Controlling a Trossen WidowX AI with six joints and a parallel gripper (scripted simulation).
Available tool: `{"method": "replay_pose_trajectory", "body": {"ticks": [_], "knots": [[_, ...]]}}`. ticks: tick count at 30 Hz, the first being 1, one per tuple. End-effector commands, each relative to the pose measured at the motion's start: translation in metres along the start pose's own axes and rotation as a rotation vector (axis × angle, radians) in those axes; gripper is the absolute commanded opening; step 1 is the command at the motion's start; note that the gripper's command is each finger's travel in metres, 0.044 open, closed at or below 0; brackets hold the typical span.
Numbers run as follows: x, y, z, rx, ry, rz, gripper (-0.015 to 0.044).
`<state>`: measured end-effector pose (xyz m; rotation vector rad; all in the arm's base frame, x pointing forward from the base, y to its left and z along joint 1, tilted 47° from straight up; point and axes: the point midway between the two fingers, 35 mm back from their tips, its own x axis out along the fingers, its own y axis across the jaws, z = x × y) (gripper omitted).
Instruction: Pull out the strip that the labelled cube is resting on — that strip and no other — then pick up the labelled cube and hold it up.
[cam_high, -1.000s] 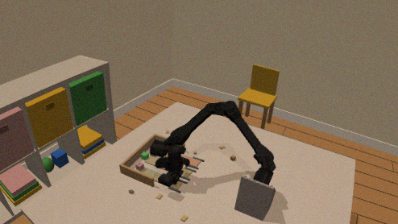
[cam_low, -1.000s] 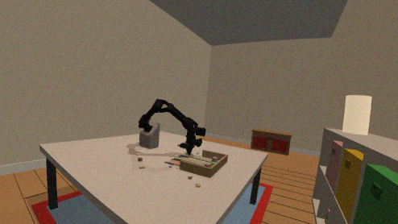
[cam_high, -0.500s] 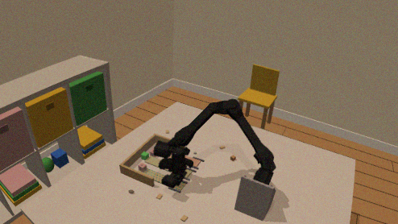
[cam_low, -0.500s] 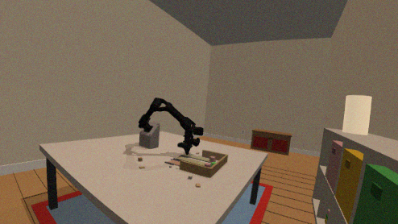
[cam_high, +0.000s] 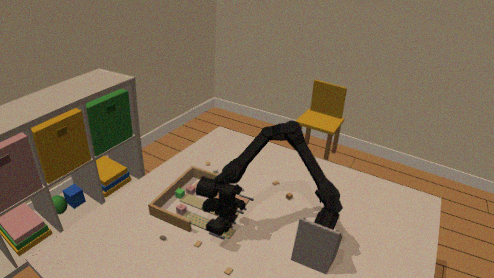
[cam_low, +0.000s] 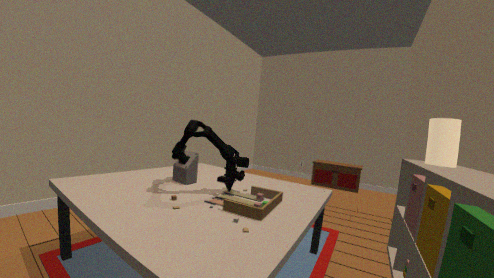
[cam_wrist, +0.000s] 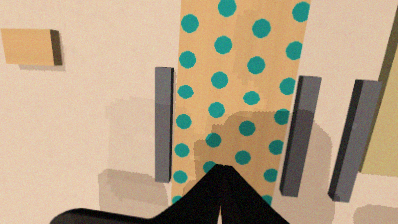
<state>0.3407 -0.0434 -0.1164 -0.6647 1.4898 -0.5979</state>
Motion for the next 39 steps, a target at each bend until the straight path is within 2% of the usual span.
{"method": "replay_pose_trajectory", "body": {"ticks": [1,39], "knots": [[0.003,0.0,-0.011,-0.006,0.014,-0.002,0.0],[0.004,-0.001,-0.07,-0.009,0.017,-0.002,0.0]]}}
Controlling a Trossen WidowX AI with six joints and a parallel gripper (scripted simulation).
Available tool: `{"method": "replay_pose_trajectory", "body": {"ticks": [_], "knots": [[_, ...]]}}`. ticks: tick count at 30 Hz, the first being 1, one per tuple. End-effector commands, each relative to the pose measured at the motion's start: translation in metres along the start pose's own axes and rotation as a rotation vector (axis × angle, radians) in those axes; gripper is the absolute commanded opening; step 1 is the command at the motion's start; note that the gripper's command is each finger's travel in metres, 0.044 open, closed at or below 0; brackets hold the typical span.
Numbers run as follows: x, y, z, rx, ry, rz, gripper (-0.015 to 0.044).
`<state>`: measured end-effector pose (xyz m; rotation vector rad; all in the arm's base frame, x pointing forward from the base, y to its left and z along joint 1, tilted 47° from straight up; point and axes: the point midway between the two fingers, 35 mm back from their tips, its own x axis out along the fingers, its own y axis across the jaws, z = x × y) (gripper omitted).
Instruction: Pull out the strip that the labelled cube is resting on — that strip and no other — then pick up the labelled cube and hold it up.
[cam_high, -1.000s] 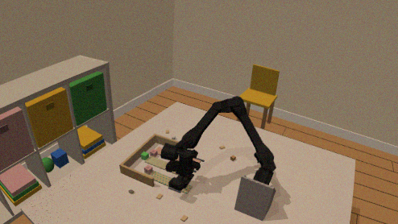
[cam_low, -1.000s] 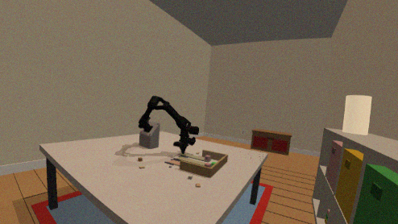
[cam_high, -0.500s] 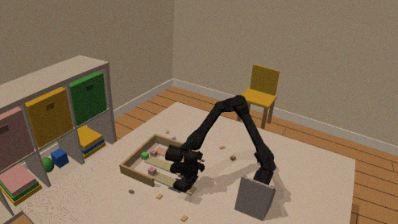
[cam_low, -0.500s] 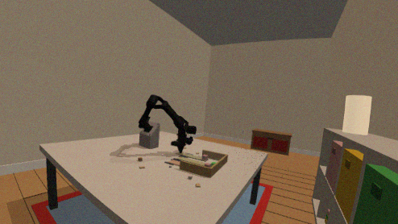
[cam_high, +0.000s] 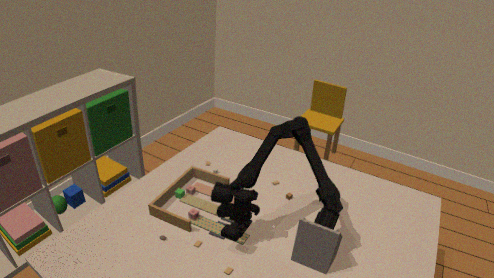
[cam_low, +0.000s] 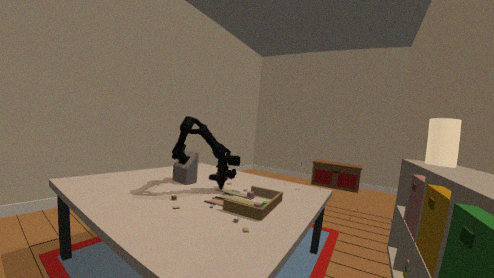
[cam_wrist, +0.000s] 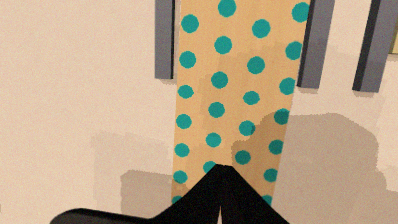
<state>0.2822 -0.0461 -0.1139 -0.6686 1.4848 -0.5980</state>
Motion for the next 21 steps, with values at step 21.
{"method": "replay_pose_trajectory", "body": {"ticks": [21], "knots": [[0.003,0.0,-0.043,-0.01,0.023,0.001,0.0]]}}
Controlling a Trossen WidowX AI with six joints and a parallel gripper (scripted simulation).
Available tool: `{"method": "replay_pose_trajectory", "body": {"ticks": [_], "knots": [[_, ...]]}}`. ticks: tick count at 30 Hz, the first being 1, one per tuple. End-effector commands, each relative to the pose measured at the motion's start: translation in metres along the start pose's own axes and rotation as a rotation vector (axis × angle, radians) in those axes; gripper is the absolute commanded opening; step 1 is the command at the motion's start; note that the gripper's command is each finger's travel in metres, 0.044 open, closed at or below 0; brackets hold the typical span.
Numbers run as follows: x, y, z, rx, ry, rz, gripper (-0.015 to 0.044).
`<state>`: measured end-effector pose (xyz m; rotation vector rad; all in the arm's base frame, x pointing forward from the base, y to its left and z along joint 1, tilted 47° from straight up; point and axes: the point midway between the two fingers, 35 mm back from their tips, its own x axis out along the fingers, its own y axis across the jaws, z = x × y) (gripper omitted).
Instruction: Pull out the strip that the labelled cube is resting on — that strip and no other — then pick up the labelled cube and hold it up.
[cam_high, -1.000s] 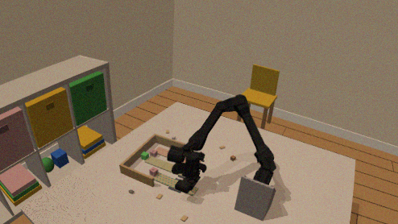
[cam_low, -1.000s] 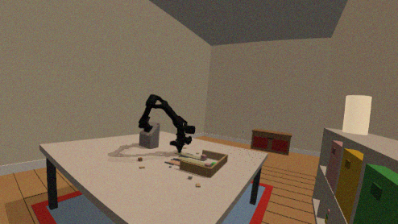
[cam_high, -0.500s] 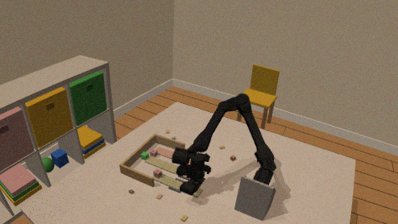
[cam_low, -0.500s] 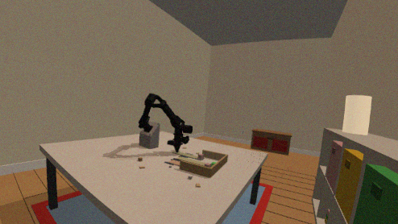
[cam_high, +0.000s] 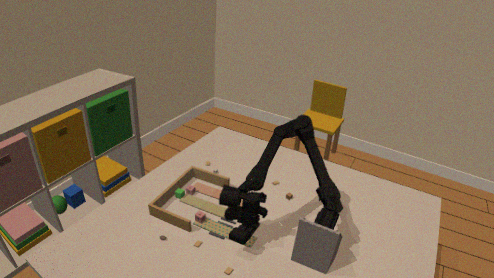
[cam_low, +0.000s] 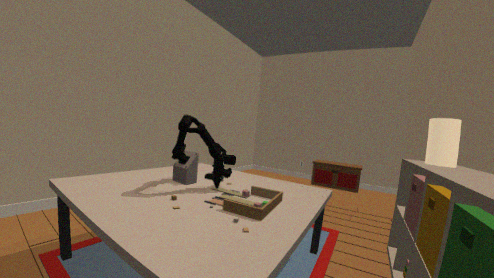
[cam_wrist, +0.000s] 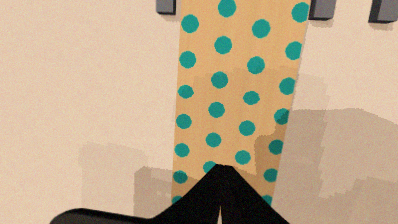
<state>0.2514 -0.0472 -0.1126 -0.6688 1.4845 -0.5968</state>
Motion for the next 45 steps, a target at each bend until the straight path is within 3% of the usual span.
{"method": "replay_pose_trajectory", "body": {"ticks": [1,27,45], "knots": [[0.004,0.0,-0.013,-0.009,0.024,0.001,0.0],[0.003,-0.001,-0.053,-0.011,0.025,0.001,0.0],[0.003,-0.001,-0.054,-0.011,0.026,0.001,0.0]]}}
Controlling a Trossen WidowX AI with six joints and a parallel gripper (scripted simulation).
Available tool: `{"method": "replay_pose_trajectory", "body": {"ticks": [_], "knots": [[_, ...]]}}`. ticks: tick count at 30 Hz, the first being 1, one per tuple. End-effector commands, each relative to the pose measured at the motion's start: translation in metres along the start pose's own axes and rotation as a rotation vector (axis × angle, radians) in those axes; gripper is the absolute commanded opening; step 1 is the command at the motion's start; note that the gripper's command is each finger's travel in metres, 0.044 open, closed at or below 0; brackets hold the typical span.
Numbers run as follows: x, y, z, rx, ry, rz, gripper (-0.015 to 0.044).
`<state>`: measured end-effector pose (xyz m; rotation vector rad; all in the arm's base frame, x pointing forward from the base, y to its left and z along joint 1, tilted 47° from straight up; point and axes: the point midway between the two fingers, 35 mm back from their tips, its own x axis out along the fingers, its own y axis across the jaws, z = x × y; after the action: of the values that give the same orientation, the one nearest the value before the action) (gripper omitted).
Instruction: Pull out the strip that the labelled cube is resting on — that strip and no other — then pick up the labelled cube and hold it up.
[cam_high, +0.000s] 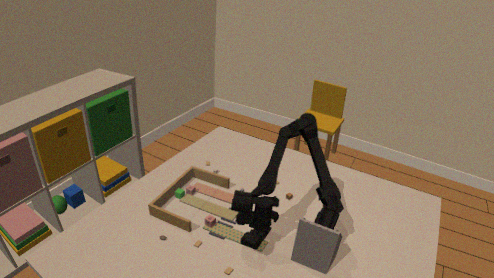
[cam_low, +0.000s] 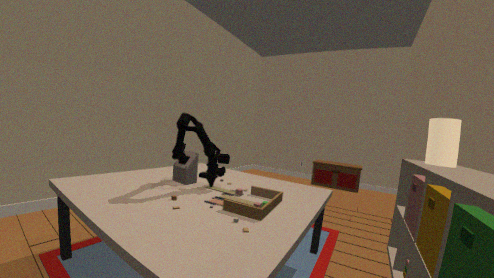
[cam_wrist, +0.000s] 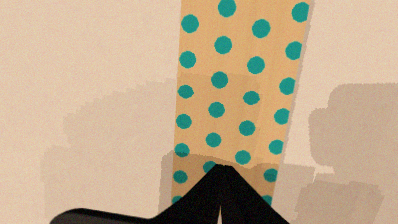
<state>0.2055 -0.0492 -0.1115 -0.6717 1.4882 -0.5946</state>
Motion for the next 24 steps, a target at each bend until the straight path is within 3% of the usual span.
{"method": "replay_pose_trajectory", "body": {"ticks": [1,14,20,23,24], "knots": [[0.003,-0.001,-0.008,-0.007,0.023,0.001,0.0],[0.003,-0.001,-0.008,-0.007,0.023,0.001,0.0],[-0.041,0.001,0.002,-0.006,0.021,0.004,0.0],[-0.043,0.001,0.002,-0.006,0.022,0.004,0.0],[-0.042,0.001,0.004,0.004,0.022,0.004,0.0026]]}}
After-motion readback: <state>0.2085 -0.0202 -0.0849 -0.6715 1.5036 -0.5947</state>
